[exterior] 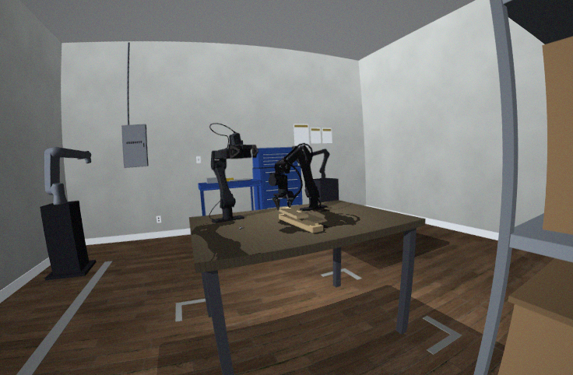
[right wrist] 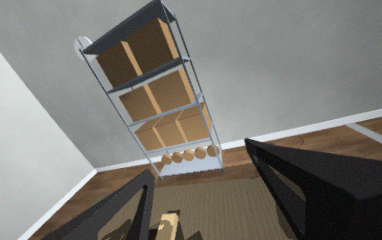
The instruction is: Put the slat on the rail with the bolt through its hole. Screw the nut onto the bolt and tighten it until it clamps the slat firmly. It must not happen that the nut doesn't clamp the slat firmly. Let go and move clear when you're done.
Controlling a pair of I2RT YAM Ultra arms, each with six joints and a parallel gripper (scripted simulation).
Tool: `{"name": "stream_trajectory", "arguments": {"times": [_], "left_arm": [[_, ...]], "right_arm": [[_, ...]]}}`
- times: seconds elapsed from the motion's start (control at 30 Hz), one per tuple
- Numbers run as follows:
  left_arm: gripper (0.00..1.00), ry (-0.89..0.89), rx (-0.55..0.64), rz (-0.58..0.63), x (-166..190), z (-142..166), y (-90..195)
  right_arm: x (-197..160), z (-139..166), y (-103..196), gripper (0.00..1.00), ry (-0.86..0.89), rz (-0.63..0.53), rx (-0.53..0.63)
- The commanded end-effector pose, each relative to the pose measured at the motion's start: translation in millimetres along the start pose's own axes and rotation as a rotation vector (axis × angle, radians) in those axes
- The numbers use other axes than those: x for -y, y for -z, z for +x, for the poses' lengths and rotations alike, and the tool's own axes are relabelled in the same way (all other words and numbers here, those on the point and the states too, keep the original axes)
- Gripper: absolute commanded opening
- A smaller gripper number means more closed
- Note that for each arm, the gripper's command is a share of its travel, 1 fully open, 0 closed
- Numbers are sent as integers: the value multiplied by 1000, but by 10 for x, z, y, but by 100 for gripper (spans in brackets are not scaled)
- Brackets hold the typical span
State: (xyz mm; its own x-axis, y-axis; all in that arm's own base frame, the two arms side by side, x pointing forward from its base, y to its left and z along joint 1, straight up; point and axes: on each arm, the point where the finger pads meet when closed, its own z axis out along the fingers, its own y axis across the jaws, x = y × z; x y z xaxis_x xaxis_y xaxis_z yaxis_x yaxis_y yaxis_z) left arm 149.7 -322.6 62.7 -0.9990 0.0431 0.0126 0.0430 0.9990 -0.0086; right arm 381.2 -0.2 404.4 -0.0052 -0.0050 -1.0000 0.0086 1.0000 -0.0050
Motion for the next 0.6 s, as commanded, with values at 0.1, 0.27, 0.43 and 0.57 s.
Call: {"name": "stream_trajectory", "arguments": {"times": [0.1,0.27,0.43,0.57], "left_arm": [[72,11,23,12,19,-48,-29],[72,11,23,11,19,-49,-63],[72,11,23,11,19,-49,-96],[72,11,23,11,18,-49,-123]], "right_arm": [[-12,-74,6,100,-5,-9,17],[-12,-74,6,100,-5,-9,17],[-12,-74,6,100,-5,-9,17],[-12,-74,6,100,-5,-9,17]]}}
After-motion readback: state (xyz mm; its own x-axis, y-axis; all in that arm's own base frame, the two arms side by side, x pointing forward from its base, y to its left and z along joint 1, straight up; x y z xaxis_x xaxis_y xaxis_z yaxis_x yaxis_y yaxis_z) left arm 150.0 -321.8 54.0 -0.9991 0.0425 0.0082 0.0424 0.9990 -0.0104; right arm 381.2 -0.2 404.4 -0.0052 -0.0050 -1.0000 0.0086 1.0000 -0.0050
